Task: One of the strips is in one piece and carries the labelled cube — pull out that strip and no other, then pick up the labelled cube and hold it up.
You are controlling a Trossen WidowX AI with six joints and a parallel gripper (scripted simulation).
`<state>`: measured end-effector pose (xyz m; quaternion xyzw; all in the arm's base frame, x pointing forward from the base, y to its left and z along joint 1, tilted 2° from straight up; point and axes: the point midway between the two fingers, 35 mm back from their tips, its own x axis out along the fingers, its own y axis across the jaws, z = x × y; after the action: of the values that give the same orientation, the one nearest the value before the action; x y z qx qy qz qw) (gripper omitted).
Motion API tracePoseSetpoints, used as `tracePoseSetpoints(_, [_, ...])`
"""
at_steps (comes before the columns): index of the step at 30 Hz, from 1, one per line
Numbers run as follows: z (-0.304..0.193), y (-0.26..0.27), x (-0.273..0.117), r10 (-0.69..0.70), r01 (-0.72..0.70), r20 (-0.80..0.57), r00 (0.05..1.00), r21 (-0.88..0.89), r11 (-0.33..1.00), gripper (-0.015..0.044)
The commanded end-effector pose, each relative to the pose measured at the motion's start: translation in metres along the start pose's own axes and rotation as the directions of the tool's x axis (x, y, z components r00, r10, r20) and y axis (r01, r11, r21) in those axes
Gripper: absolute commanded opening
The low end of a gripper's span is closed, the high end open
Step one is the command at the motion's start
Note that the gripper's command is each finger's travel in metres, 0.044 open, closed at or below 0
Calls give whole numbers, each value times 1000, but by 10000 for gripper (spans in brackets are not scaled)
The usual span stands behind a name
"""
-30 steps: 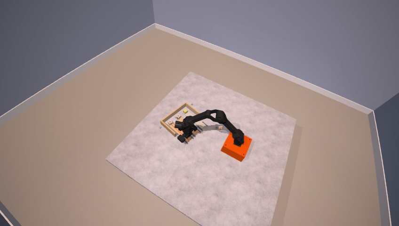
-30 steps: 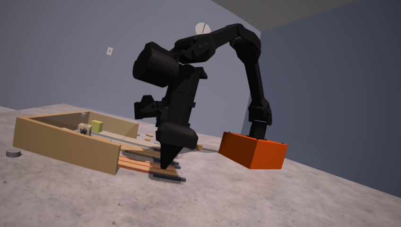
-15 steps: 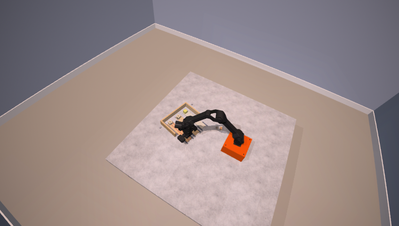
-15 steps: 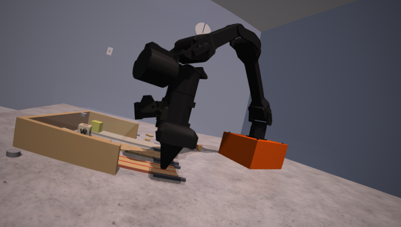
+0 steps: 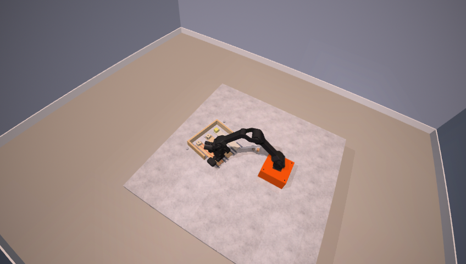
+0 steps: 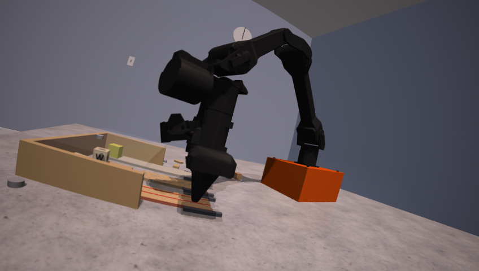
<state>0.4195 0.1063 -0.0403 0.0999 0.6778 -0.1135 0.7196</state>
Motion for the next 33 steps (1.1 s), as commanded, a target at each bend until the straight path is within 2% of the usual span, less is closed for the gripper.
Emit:
tracePoseSetpoints(1, [0, 1, 3, 3, -3, -1, 1000, 0, 1000, 0])
tracePoseSetpoints(22, [2, 2, 5, 3, -3, -1, 1000, 0, 1000, 0])
tracePoseSetpoints(33, [-15, 1, 5, 3, -3, -2, 1000, 0, 1000, 0])
